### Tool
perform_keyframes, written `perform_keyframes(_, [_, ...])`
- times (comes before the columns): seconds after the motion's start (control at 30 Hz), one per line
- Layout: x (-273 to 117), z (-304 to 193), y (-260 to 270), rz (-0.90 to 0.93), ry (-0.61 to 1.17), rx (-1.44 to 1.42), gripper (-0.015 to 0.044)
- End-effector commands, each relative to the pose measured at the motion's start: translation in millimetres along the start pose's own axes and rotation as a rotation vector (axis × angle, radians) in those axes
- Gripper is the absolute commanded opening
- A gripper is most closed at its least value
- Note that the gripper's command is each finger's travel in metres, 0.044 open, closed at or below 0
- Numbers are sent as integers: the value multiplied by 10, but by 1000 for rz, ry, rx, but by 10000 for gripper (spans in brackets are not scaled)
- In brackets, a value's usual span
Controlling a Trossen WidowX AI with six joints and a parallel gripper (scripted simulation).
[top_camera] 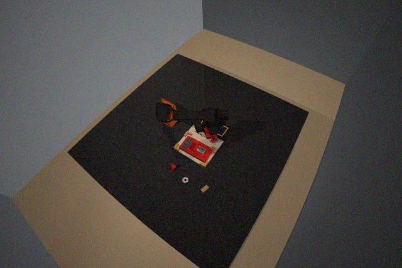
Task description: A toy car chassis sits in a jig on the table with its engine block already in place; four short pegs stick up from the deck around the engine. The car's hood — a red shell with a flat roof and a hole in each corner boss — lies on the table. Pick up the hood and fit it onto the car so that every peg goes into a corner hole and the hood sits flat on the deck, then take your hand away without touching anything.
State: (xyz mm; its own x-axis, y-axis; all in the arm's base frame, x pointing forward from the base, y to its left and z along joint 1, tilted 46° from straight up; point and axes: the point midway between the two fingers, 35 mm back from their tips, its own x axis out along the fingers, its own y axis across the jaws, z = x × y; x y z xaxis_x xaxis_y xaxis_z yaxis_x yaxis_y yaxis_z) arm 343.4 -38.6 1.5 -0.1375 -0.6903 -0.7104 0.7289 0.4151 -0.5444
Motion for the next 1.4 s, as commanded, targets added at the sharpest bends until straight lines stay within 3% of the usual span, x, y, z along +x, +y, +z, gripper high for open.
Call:
perform_keyframes(0.0, [-2, 98, -74, -4, 0, -68, 0])
perform_keyframes(1.07, [1, 721, -787, -29, 24, -682, 0])
perform_keyframes(1.37, [37, 740, -810, -30, 26, -710, 0])
